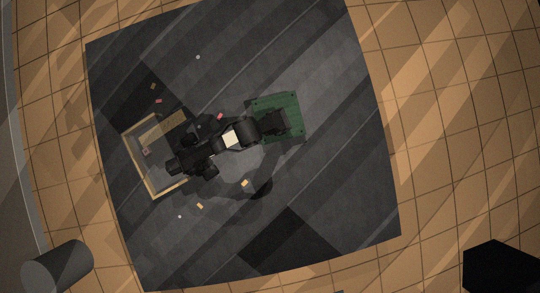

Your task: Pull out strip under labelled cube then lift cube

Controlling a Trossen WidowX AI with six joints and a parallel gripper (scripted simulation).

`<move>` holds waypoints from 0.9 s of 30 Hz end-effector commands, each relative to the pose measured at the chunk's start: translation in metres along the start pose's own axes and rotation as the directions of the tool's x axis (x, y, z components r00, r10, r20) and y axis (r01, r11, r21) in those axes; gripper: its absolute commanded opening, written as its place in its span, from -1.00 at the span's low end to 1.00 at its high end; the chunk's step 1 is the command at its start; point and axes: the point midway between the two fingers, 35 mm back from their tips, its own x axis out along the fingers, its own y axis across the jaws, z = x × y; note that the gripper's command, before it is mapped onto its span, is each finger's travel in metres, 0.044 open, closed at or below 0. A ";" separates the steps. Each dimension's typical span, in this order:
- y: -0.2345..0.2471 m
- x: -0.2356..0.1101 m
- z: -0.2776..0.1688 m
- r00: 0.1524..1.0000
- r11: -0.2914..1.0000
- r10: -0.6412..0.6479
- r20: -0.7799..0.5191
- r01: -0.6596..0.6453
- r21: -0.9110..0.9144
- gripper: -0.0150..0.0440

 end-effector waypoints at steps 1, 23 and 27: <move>0.002 -0.001 -0.012 1.000 1.000 -0.003 0.000 0.003 0.004 -0.49; 0.004 -0.037 -0.024 1.000 1.000 -0.003 -0.001 0.003 0.004 -0.49; 0.004 -0.037 -0.024 1.000 1.000 -0.003 -0.001 0.003 0.004 -0.49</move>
